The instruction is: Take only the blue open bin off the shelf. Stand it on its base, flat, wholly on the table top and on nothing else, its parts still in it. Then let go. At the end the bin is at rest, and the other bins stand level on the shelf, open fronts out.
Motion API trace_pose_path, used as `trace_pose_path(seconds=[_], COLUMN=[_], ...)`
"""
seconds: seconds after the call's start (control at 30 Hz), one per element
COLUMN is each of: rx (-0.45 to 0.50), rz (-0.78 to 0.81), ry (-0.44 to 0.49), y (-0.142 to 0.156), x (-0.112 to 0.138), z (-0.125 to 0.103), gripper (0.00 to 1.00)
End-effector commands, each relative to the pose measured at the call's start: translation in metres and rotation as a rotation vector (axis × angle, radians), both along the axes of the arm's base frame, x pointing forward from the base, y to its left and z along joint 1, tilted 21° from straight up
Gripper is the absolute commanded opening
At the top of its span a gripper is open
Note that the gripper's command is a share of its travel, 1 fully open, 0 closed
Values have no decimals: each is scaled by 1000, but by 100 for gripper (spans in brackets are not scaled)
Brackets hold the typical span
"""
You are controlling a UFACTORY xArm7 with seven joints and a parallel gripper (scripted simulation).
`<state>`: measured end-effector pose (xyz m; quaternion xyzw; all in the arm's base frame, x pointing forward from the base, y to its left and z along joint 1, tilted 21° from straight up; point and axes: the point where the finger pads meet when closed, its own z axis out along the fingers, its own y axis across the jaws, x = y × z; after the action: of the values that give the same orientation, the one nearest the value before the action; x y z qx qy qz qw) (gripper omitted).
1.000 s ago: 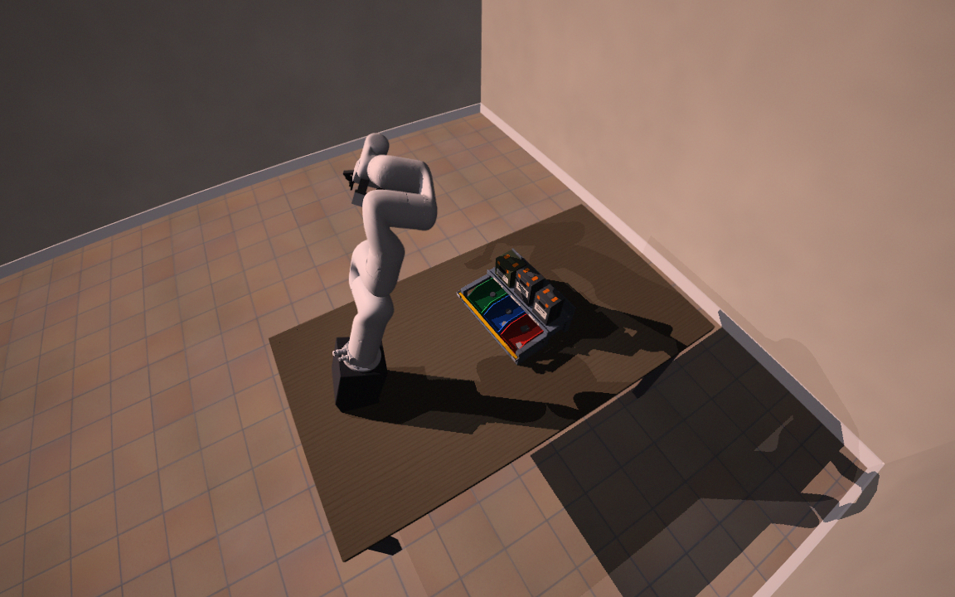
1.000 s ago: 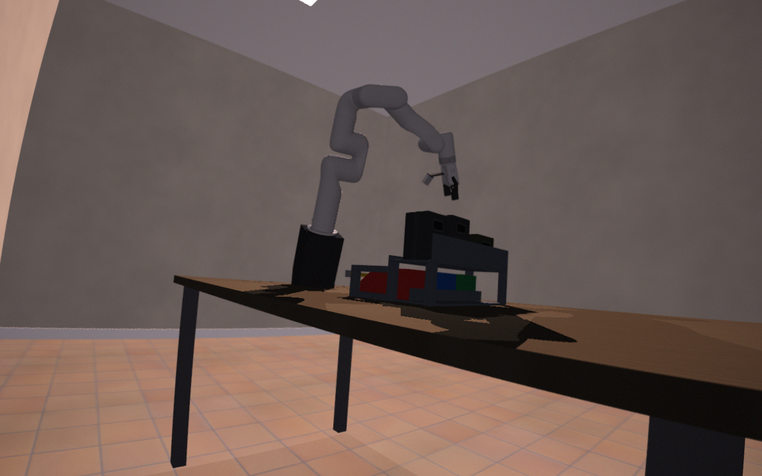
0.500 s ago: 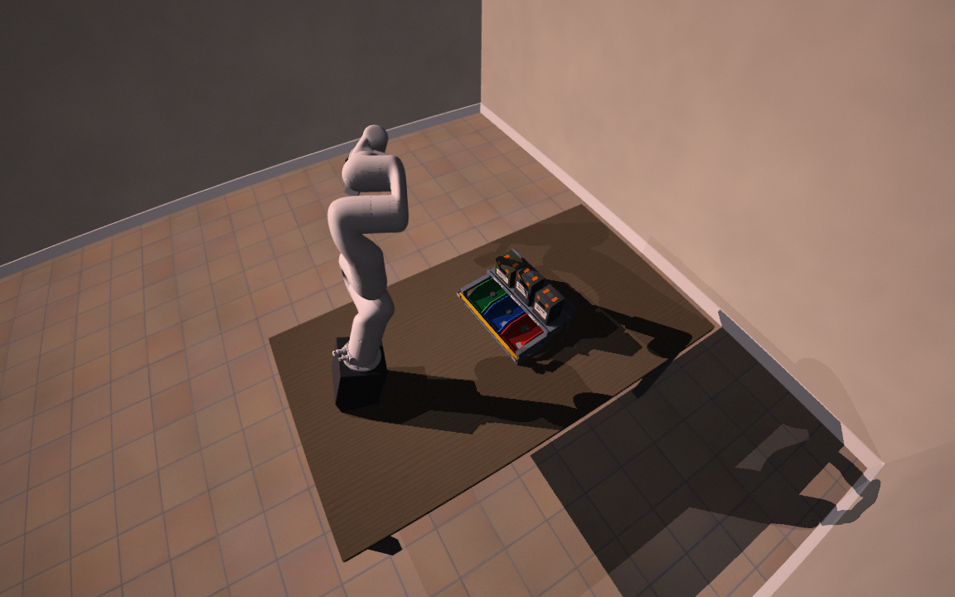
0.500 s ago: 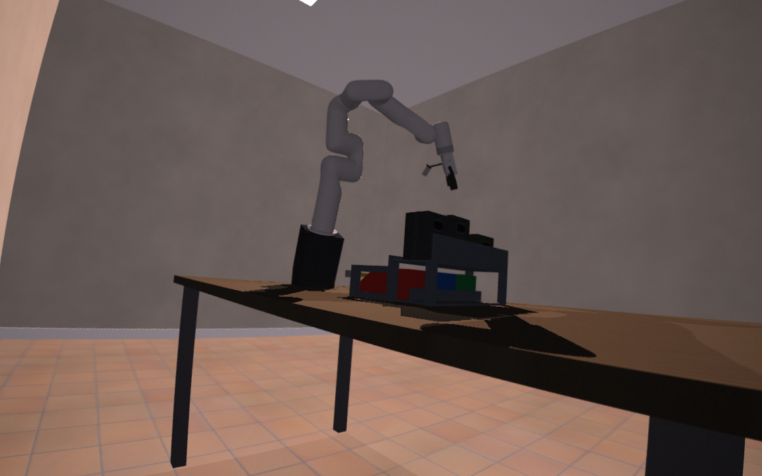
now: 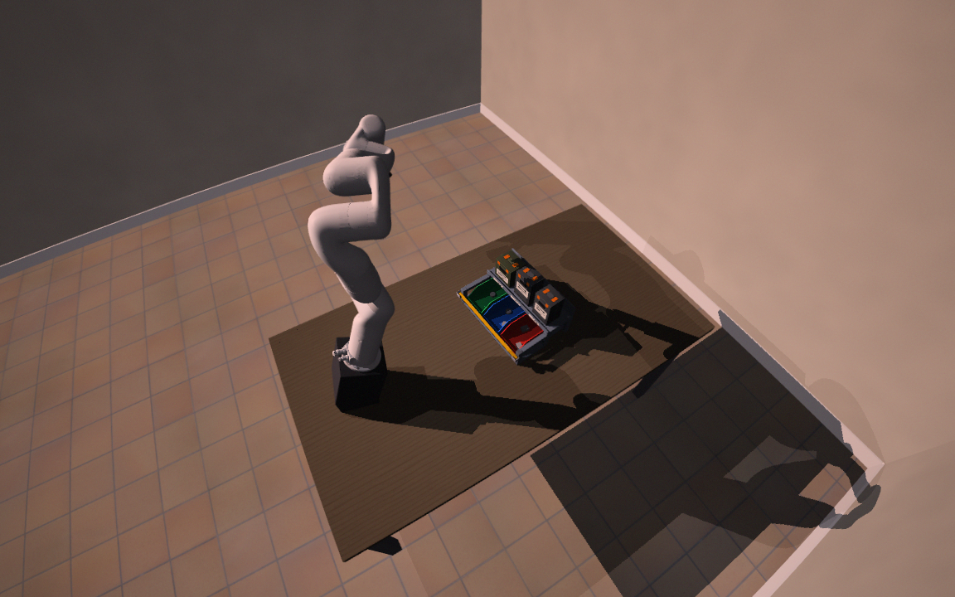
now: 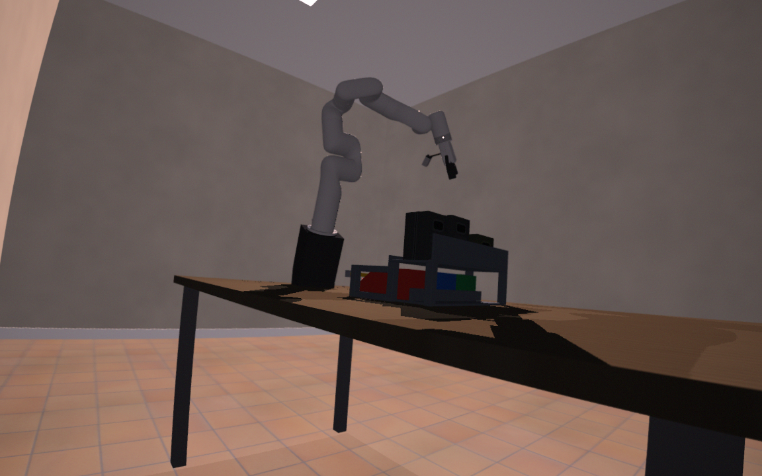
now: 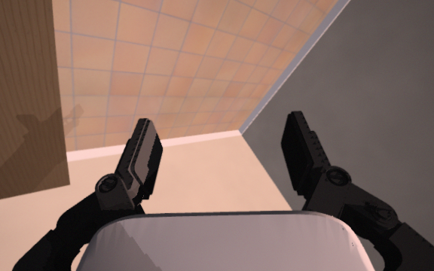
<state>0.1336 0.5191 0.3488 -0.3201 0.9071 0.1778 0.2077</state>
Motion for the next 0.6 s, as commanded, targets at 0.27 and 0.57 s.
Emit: trace_pose_path(seconds=[0.27, 0.57], rx=[95, 95], rz=[-240, -240], ry=[29, 29], y=[-10, -10], x=[-2, -2], z=[51, 51], gripper=[100, 100])
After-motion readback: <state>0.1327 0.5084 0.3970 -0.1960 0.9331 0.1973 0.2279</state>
